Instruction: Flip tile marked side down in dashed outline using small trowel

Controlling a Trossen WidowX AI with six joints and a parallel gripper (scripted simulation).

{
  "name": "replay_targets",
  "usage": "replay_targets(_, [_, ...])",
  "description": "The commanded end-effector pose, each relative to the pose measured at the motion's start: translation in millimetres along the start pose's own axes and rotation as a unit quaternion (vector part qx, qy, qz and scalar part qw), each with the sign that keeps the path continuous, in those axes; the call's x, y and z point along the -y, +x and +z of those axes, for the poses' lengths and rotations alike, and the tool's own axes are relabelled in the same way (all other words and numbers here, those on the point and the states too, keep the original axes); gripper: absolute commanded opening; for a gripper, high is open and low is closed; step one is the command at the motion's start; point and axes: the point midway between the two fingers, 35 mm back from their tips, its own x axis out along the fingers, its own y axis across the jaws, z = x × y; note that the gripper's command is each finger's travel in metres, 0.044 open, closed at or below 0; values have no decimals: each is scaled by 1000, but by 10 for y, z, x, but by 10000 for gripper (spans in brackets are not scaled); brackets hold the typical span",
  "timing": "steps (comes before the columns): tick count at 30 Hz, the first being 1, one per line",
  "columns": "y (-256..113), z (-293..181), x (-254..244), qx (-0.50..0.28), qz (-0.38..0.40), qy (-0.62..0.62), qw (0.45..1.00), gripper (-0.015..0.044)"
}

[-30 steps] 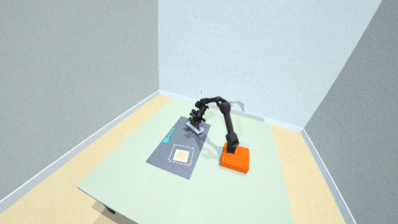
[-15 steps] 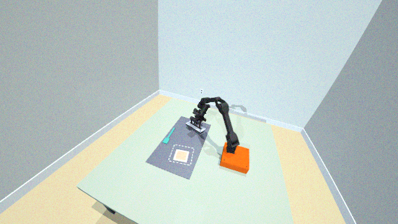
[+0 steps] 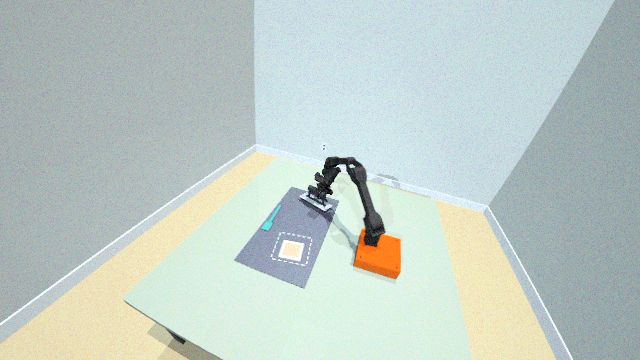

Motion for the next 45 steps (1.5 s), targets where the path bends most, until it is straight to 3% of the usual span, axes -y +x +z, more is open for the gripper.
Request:
replay_targets(1, [-16, 20, -32, 4, 6, -8, 1000, 0])
replay_targets(24, [178, 54, 235, -4, -7, -26, 1000, 0])
replay_targets(35, [178, 54, 235, -4, -7, -26, 1000, 289])
replay_targets(45, [166, 43, 220, -4, -7, -24, 1000, 300])
